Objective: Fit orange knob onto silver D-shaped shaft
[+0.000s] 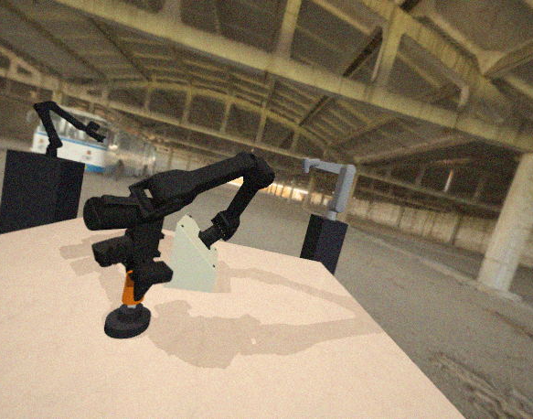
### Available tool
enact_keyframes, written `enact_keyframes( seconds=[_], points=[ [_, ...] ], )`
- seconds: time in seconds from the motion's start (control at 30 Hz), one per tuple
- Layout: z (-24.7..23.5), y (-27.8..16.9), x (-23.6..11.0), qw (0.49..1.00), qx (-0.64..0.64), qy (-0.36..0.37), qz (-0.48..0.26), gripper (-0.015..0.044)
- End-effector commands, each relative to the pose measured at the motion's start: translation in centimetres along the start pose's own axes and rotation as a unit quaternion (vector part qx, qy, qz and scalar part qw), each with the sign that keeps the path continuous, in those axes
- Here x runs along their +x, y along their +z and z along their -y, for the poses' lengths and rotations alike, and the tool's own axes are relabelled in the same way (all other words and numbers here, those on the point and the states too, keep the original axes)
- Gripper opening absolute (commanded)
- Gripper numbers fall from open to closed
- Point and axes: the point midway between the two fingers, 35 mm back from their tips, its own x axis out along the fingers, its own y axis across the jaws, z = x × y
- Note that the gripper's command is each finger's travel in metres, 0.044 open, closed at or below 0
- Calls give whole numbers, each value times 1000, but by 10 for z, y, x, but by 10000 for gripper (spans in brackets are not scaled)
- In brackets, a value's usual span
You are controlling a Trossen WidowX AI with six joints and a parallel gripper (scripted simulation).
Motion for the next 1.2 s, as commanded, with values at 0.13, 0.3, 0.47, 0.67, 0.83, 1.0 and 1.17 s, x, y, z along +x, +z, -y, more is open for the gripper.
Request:
enact_keyframes(
  seconds=[0.13,0.3,0.47,0.67,0.83,1.0,1.17],
  points=[
    [0,0,0,1000,3,0,0,0],
    [0,0,1,1000,3,0,0,0],
    [0,0,-4,1000,3,0,0,0],
    [-1,1,-3,996,87,0,0,0],
    [0,0,-1,994,107,0,0,0],
    [0,0,0,994,107,0,0,0],
    [0,0,0,994,107,0,0,0]
  ],
)
